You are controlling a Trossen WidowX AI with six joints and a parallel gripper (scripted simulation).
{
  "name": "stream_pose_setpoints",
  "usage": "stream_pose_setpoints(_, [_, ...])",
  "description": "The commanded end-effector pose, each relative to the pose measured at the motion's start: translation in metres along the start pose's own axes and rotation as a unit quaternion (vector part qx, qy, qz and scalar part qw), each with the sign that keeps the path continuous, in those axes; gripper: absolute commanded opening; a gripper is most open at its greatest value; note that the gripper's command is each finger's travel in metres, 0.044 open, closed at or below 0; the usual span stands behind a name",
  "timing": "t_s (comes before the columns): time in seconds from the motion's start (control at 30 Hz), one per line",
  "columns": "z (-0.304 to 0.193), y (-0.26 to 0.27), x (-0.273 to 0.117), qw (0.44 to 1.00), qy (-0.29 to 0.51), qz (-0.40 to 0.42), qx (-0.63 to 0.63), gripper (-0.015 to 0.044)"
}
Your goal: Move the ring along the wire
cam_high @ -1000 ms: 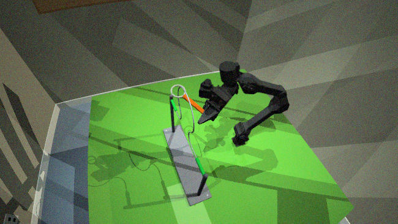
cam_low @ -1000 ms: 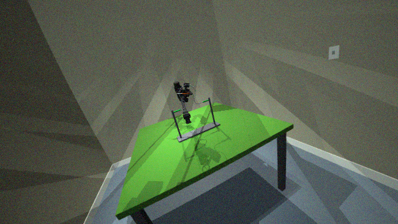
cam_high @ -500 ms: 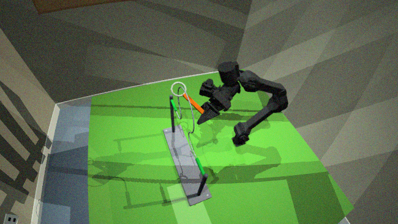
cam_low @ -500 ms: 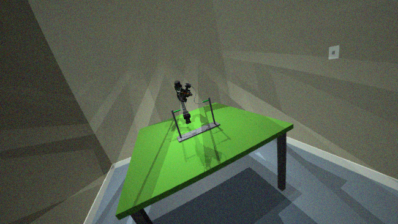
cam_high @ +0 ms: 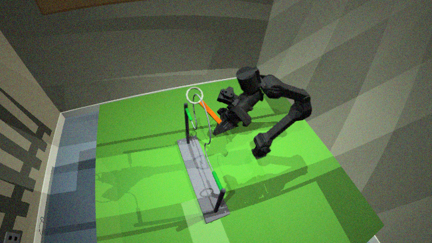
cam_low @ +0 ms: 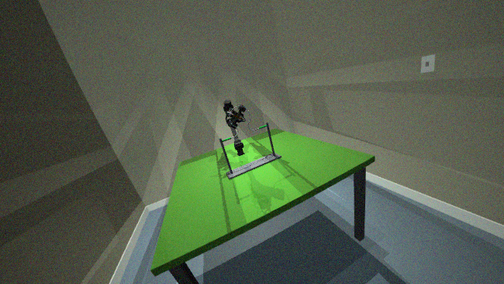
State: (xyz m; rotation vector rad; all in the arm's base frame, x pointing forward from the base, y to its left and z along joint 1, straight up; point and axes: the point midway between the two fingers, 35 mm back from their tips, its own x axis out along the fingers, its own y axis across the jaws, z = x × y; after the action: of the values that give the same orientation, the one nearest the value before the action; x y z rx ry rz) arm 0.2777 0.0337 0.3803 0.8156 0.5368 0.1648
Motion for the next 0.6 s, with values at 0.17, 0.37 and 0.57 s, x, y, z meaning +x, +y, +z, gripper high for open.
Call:
stream_pose_setpoints(0.17, [0.0015, -0.0026, -0.0007, 0.998, -0.008, -0.03, -0.05, -0.015])
stream_pose_setpoints(0.37, [0.0019, -0.0054, -0.0006, 0.995, -0.012, -0.052, -0.083, -0.015])
stream_pose_setpoints(0.57, [0.0025, -0.0083, -0.0007, 0.99, -0.016, -0.072, -0.116, -0.015])
